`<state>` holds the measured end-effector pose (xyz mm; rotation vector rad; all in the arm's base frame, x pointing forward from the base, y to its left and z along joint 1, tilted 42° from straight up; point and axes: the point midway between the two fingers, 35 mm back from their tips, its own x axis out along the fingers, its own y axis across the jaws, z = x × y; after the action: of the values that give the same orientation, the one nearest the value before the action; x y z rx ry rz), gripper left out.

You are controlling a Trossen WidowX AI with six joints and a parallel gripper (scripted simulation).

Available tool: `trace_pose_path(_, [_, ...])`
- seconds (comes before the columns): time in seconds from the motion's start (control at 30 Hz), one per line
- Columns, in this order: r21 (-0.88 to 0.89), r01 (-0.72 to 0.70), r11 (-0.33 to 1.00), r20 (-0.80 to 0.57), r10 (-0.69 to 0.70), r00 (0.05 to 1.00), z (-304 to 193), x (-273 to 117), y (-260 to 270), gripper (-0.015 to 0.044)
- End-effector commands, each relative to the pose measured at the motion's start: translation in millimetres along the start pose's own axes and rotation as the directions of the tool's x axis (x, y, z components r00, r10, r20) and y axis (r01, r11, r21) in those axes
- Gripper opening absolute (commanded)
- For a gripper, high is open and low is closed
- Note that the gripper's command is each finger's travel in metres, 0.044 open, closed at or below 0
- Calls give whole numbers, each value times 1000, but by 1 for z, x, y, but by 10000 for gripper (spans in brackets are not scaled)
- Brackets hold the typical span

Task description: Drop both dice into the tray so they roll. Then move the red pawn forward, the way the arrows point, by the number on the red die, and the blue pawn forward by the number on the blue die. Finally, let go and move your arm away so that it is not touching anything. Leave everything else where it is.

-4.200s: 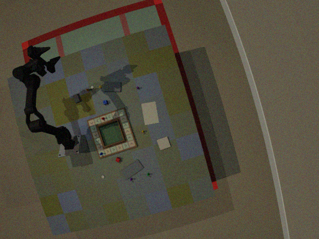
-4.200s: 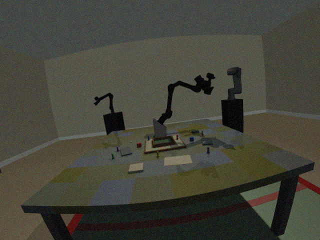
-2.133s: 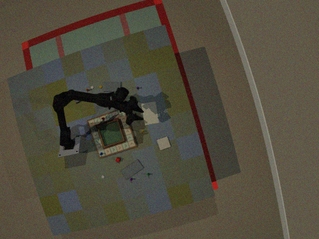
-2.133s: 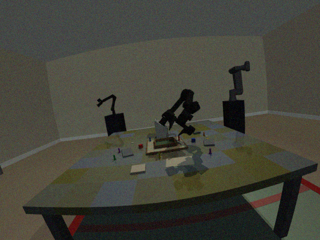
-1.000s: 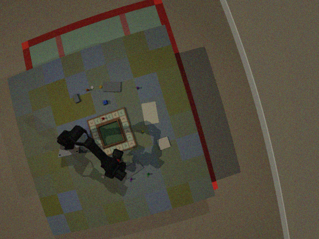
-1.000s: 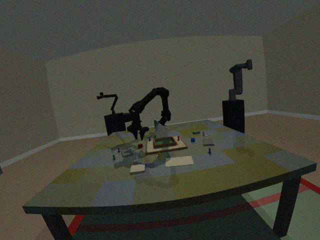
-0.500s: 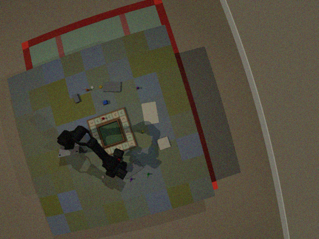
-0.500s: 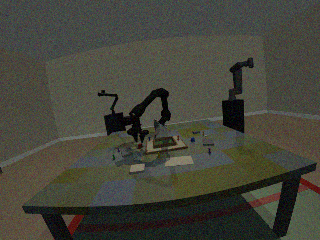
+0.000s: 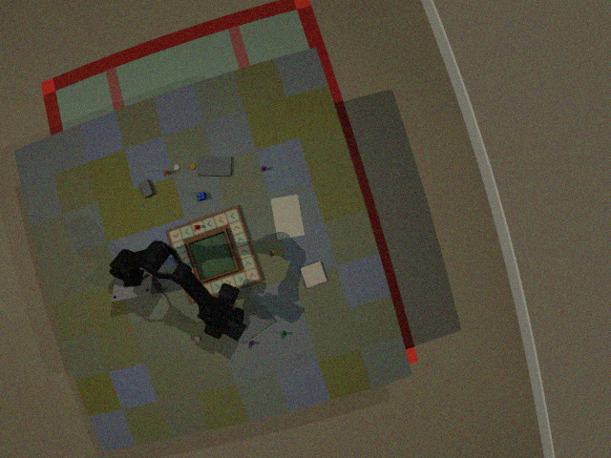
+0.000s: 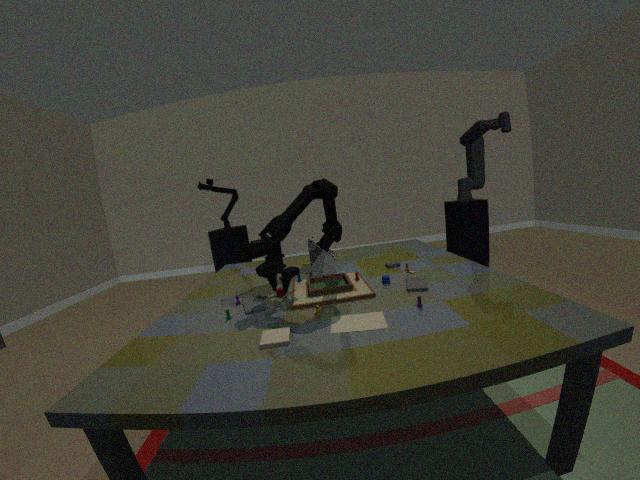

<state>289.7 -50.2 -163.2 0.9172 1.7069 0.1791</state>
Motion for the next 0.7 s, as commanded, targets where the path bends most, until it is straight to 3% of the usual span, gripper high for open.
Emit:
trace_pose_path(0.0, [8,-6,1000,-8,6,1000,-2,5,0,222])
trace_pose_path(0.13, [8,-6,1000,-8,6,1000,-2,5,0,117])
trace_pose_path(0.33, [8,-6,1000,-8,6,1000,-2,5,0,78])
trace_pose_path(0.43, [16,-9,1000,8,9,1000,0,1,-1,0])
trace_pose_path(0.67, [31,-9,999,34,8,999,9,-32,-4,0])
